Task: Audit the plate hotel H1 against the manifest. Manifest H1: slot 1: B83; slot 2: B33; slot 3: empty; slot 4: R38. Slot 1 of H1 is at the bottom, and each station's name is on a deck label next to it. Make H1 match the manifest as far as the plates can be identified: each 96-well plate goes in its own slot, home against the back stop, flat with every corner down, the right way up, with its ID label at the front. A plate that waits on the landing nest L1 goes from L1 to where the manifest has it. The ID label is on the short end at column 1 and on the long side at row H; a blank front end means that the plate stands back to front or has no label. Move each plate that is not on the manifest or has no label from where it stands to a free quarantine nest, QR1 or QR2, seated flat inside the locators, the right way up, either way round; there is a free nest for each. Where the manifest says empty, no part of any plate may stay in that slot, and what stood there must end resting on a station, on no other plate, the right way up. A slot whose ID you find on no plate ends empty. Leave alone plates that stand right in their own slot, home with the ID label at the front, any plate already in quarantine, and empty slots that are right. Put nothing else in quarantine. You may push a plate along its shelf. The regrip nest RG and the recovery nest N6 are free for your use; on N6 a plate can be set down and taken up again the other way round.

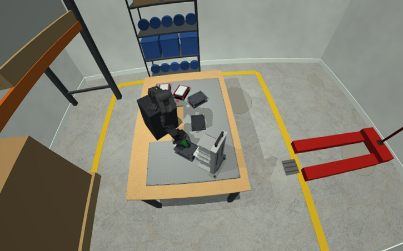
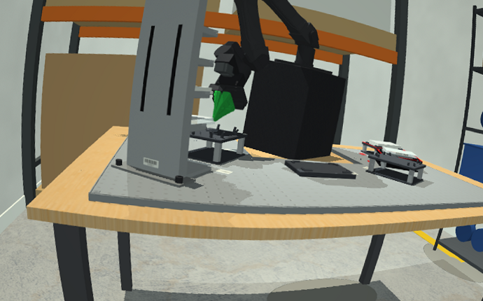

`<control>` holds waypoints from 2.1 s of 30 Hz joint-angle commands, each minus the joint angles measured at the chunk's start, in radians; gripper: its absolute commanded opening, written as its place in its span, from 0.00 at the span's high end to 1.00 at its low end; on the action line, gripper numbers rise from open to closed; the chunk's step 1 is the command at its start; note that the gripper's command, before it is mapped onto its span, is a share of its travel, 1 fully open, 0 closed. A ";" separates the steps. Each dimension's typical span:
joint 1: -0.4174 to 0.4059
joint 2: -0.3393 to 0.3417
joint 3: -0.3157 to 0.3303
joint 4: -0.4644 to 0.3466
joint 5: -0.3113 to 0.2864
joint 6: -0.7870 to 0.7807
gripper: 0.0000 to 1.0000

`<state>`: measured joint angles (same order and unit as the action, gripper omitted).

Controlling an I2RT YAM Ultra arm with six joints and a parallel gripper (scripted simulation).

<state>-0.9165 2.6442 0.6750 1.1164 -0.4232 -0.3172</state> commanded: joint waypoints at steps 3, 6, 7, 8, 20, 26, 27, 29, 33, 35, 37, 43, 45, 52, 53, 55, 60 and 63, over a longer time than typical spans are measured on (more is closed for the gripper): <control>0.012 -0.029 0.033 -0.013 0.004 0.011 1.00; 0.015 -0.029 0.035 -0.015 0.004 0.012 1.00; 0.014 -0.030 0.037 -0.010 0.002 0.010 1.00; 0.018 -0.030 0.039 -0.018 0.004 0.013 1.00; 0.033 -0.034 0.065 -0.044 0.015 0.025 1.00; 0.037 -0.032 0.073 -0.052 0.018 0.029 1.00; 0.038 -0.034 0.076 -0.054 0.019 0.030 1.00; 0.041 -0.036 0.080 -0.058 0.020 0.032 1.00; 0.042 -0.038 0.088 -0.067 0.024 0.035 1.00; 0.046 -0.038 0.093 -0.071 0.026 0.037 1.00; 0.050 -0.038 0.097 -0.075 0.026 0.039 1.00; 0.051 -0.039 0.106 -0.083 0.029 0.042 1.00; 0.056 -0.040 0.110 -0.087 0.030 0.044 1.00; 0.063 -0.041 0.126 -0.101 0.036 0.050 1.00; 0.064 -0.041 0.128 -0.103 0.036 0.050 1.00; 0.066 -0.041 0.132 -0.108 0.037 0.052 1.00; 0.066 -0.042 0.139 -0.113 0.040 0.054 1.00; 0.072 -0.036 0.147 -0.120 0.041 0.057 1.00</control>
<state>-0.8558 2.6305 0.7956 1.0050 -0.3820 -0.2676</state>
